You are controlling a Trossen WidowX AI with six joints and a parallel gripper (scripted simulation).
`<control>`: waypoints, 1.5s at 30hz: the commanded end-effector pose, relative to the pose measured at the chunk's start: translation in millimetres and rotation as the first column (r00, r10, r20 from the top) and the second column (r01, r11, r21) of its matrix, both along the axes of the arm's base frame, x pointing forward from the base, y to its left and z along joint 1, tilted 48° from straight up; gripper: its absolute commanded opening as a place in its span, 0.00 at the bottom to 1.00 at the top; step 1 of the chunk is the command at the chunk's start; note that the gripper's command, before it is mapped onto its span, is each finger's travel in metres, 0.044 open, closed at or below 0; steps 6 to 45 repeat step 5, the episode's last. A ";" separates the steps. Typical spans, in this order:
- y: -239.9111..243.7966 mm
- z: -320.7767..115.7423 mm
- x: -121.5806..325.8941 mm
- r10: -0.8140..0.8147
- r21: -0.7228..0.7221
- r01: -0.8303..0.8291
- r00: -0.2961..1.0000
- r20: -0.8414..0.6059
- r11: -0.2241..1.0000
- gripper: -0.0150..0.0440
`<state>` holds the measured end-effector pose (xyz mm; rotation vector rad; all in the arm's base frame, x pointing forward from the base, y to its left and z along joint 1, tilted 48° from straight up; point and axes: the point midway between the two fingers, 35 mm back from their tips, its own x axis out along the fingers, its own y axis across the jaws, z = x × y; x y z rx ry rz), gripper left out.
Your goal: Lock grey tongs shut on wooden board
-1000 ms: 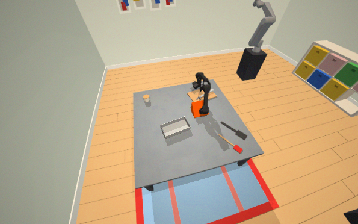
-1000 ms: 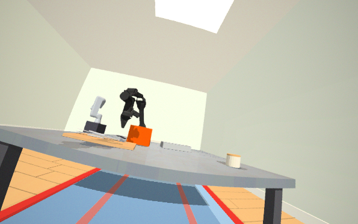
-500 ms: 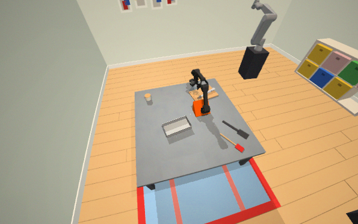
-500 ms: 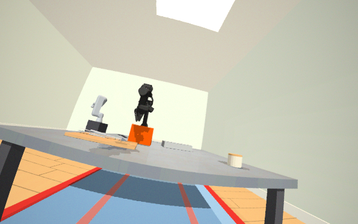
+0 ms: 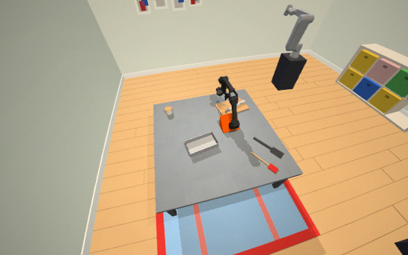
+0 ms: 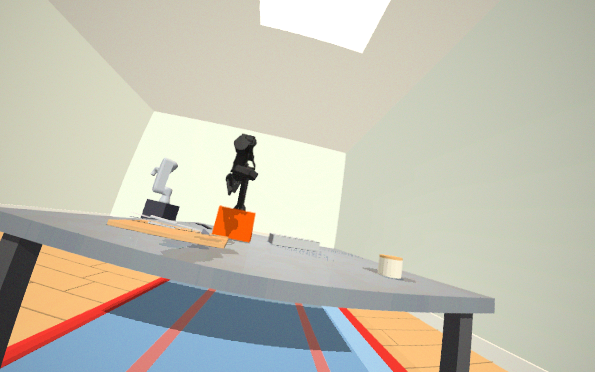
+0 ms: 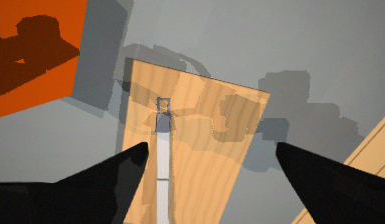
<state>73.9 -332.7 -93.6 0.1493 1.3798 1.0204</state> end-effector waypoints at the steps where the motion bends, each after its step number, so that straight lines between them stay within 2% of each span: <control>1: -1.3 1.3 1.2 -0.006 -0.003 0.006 1.000 0.002 1.000 1.00; 45: -1.3 1.3 1.2 -0.006 -0.003 0.006 1.000 0.002 1.000 1.00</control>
